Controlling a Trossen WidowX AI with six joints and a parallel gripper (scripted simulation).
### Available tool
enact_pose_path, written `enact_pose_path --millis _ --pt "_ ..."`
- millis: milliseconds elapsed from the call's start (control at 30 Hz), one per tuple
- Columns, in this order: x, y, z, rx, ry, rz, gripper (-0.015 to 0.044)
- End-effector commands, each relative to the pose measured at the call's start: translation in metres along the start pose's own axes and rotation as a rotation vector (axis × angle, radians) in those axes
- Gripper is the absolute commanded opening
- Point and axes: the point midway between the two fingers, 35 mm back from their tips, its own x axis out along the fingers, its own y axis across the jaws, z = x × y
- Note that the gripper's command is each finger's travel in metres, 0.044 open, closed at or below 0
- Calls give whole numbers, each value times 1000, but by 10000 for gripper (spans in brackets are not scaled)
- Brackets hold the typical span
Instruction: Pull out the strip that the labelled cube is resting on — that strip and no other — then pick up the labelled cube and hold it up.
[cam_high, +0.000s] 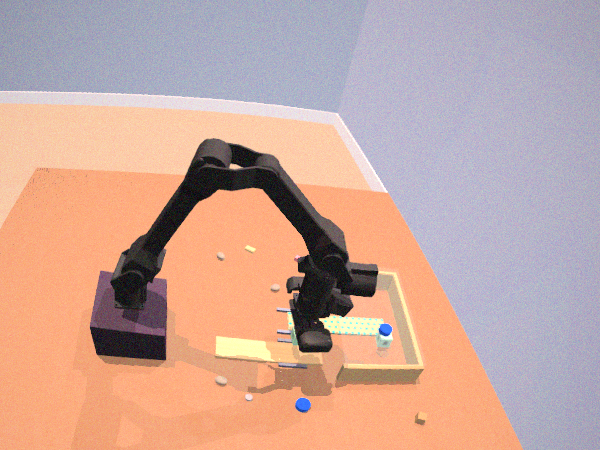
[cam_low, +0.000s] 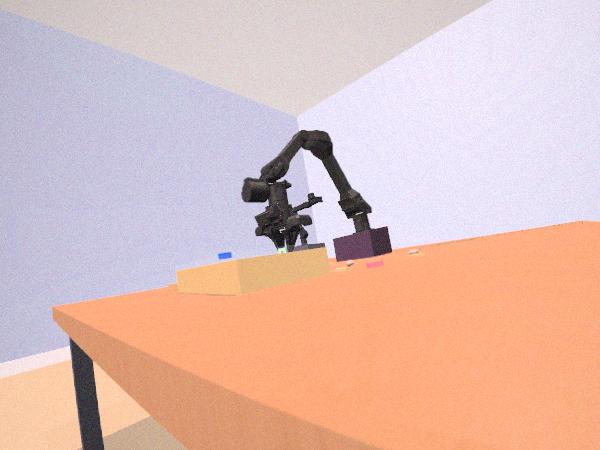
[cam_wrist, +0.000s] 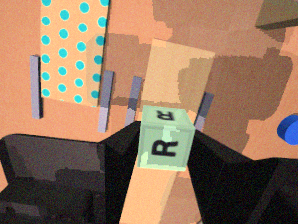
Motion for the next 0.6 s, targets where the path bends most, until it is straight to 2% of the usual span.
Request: enact_pose_path --millis 0,567 --pt "-6 2 -13 6 7 -2 0" --pt "-5 9 -66 6 12 -2 0"
